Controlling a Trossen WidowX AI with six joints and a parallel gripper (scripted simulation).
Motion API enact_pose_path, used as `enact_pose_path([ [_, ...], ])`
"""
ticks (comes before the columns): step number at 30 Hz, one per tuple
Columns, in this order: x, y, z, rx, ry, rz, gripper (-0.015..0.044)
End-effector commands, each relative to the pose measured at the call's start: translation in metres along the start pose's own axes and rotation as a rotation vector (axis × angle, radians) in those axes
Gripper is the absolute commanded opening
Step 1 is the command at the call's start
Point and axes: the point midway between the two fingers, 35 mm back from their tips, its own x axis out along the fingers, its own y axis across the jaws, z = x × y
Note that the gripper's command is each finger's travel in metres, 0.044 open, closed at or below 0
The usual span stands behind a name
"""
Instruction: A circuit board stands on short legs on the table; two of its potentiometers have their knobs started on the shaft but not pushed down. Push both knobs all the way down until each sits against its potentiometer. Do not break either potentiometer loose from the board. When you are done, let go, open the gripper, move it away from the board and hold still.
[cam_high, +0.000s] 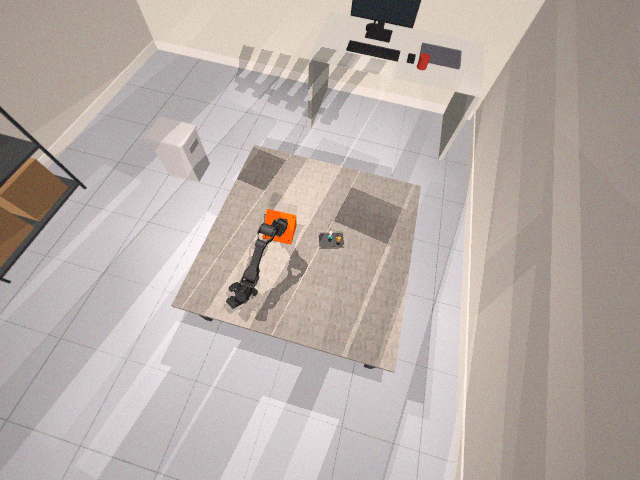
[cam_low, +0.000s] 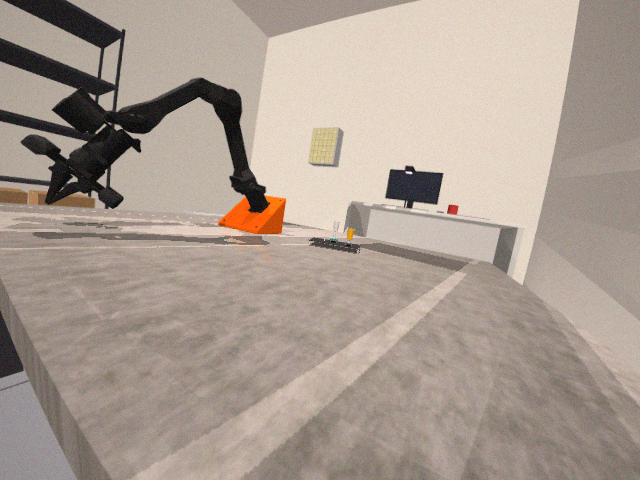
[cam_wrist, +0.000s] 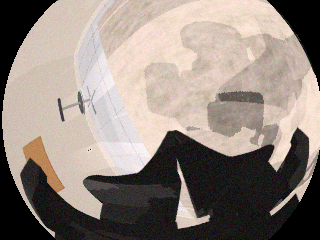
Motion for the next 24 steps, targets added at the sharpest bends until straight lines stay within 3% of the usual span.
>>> enact_pose_path([
  [1, -0.004, -0.014, -0.03, -0.085, 0.061, -0.035, 0.0],
  [24, -0.051, -0.108, -0.159, -0.421, 0.372, -0.203, 0.0],
])
